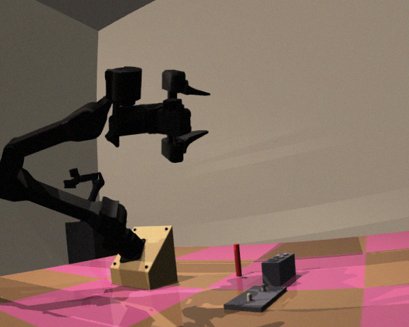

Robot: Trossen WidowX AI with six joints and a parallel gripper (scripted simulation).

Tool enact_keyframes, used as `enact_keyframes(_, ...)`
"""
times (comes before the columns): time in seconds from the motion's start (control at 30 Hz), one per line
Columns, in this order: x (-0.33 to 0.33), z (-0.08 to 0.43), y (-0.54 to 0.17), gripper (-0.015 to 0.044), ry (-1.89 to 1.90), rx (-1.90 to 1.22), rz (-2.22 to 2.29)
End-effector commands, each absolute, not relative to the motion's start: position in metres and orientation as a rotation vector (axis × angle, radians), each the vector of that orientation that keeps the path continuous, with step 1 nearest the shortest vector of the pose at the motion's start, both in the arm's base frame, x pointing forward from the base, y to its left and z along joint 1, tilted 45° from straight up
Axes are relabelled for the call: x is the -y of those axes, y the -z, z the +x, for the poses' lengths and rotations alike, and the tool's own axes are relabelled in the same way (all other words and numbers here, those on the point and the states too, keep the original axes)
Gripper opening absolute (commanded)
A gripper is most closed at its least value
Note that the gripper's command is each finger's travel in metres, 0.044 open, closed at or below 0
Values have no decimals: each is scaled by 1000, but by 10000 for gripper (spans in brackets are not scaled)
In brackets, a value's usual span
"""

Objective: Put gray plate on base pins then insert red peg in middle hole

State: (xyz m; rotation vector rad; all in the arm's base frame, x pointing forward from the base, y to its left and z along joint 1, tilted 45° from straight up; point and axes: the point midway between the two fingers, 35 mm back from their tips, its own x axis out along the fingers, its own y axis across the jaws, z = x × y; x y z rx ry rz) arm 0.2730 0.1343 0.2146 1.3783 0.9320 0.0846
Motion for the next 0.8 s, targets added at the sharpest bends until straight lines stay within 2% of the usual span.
enact_keyframes(0.0,-134,273,-215,426,-85,-932,1378)
enact_keyframes(0.1,-132,283,-204,440,-44,-947,1260)
enact_keyframes(0.4,-110,325,-134,440,82,-1156,452)
enact_keyframes(0.77,-77,347,-56,440,-103,-1568,-618)
